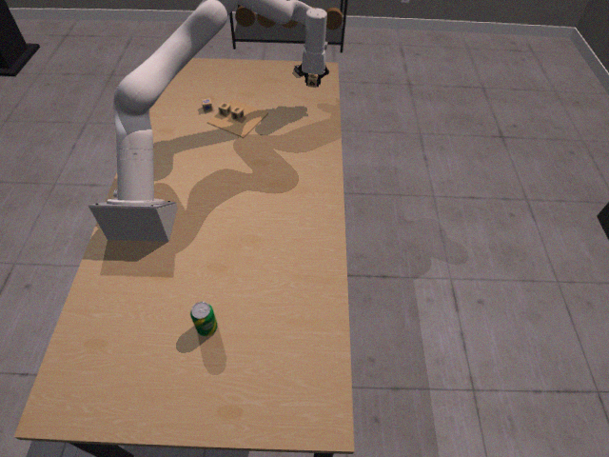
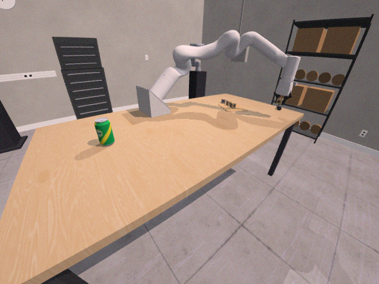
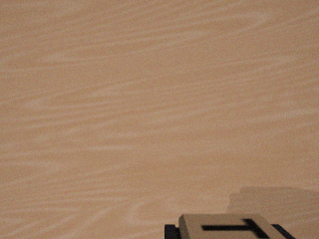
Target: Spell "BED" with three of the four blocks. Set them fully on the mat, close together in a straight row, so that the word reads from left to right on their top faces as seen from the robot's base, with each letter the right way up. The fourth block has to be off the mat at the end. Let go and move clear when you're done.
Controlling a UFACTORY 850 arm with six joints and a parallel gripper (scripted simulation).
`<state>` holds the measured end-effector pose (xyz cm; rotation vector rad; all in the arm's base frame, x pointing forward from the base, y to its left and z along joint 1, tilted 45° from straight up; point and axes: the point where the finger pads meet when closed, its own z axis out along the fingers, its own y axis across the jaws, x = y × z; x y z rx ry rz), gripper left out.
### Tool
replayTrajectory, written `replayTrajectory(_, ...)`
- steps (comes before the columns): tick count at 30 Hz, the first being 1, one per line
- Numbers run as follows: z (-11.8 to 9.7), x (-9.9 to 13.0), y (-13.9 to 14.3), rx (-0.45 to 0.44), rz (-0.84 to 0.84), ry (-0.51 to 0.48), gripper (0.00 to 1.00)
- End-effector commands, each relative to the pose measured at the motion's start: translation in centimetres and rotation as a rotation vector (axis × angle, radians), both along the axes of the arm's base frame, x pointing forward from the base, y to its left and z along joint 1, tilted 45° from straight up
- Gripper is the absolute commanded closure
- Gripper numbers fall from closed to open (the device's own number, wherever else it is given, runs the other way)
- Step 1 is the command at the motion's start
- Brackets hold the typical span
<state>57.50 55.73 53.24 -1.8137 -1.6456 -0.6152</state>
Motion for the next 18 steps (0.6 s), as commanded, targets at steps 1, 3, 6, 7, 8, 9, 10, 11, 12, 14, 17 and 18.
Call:
replayTrajectory(1, 0.2, -1.9, -0.5, 0.020, 0.086, -0.084, 0.59)
replayTrajectory(3, 0.1, -3.1, -0.8, 0.028, 0.133, -0.129, 0.59)
replayTrajectory(6, -0.1, -4.7, -1.3, 0.038, 0.197, -0.191, 0.59)
replayTrajectory(7, -0.2, -5.2, -1.5, 0.041, 0.217, -0.212, 0.59)
replayTrajectory(8, -0.3, -5.8, -1.7, 0.044, 0.238, -0.233, 0.59)
replayTrajectory(9, -0.4, -6.3, -1.9, 0.047, 0.259, -0.253, 0.59)
replayTrajectory(10, -0.6, -6.9, -2.1, 0.050, 0.280, -0.274, 0.59)
replayTrajectory(11, -0.6, -6.9, -2.1, 0.050, 0.280, -0.274, 0.59)
replayTrajectory(12, -0.6, -6.9, -2.1, 0.050, 0.280, -0.274, 0.59)
replayTrajectory(14, -1.1, -8.8, -2.9, 0.059, 0.350, -0.345, 0.59)
replayTrajectory(17, -1.5, -10.1, -3.5, 0.064, 0.394, -0.391, 0.59)
replayTrajectory(18, -1.7, -10.7, -3.7, 0.066, 0.415, -0.412, 0.59)
